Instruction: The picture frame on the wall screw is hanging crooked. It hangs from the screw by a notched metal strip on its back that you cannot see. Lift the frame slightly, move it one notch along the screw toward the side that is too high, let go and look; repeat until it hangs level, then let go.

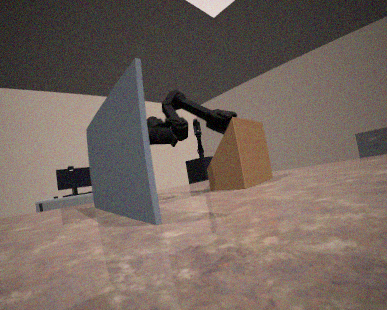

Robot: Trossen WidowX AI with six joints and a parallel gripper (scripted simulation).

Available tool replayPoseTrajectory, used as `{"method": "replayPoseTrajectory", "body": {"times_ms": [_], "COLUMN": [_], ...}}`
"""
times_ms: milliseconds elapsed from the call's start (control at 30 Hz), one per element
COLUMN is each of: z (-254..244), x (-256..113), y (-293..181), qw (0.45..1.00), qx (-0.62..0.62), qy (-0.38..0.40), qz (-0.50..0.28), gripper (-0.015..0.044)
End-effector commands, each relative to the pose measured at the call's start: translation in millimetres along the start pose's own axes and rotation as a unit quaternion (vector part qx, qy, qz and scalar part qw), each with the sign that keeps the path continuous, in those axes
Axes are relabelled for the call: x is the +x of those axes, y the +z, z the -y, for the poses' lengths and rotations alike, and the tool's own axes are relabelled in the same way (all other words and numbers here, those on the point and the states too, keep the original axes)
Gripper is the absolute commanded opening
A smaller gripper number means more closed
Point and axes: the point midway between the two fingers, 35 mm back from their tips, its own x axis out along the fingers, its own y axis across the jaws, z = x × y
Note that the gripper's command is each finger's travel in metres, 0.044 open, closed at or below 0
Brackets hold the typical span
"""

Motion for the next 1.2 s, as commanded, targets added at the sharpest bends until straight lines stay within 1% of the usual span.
{"method": "replayPoseTrajectory", "body": {"times_ms": [0,67,400,500,567,733,800,967,1167], "z": [0,0,0,0,1,5,5,6,-7], "x": [0,0,0,0,-10,-80,-98,-95,-119], "y": [0,0,0,0,2,3,-1,2,14], "qw": [1.0,1.0,1.0,1.0,1.0,0.999,0.998,0.998,0.998], "qx": [-0.009,-0.015,-0.007,-0.007,-0.001,0.046,0.058,0.055,0.063], "qy": [-0.001,-0.001,0.0,0.0,0.0,-0.002,-0.003,-0.006,-0.007], "qz": [0.001,0.001,0.0,0.0,0.0,-0.002,-0.002,-0.002,-0.003], "gripper": [0.0,0.0,0.026,0.026,0.026,0.026,0.026,0.026,0.026]}}
